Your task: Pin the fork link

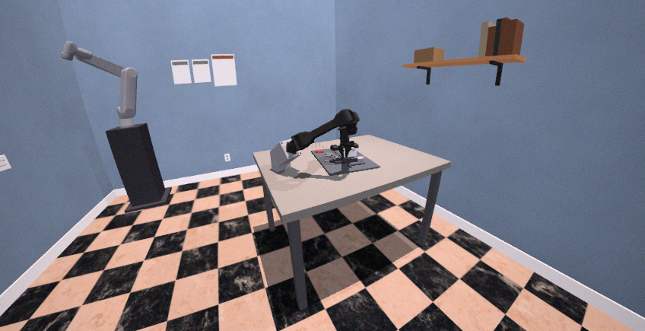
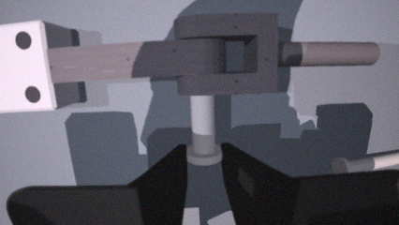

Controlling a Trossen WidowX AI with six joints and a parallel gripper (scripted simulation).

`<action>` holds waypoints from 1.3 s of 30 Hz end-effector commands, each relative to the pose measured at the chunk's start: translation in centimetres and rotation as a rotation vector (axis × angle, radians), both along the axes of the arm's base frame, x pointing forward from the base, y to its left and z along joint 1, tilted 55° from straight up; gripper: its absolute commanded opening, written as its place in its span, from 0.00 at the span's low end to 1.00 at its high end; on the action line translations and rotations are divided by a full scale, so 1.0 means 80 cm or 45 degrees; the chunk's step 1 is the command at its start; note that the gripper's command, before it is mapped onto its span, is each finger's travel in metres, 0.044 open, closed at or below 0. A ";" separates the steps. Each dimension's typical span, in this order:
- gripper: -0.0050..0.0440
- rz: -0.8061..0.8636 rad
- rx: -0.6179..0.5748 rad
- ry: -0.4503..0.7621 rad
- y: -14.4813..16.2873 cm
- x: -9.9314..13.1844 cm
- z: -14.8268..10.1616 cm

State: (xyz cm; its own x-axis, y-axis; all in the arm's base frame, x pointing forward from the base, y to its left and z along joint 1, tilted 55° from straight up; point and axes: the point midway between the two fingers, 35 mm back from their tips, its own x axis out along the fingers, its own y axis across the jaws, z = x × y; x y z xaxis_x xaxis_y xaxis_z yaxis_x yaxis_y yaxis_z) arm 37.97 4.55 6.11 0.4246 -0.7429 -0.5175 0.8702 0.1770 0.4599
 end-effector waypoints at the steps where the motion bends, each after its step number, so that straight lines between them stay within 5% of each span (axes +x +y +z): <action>1: 0.00 0.008 0.013 -0.022 0.002 0.001 0.009; 39: 0.00 0.013 0.013 -0.018 -0.005 -0.001 0.016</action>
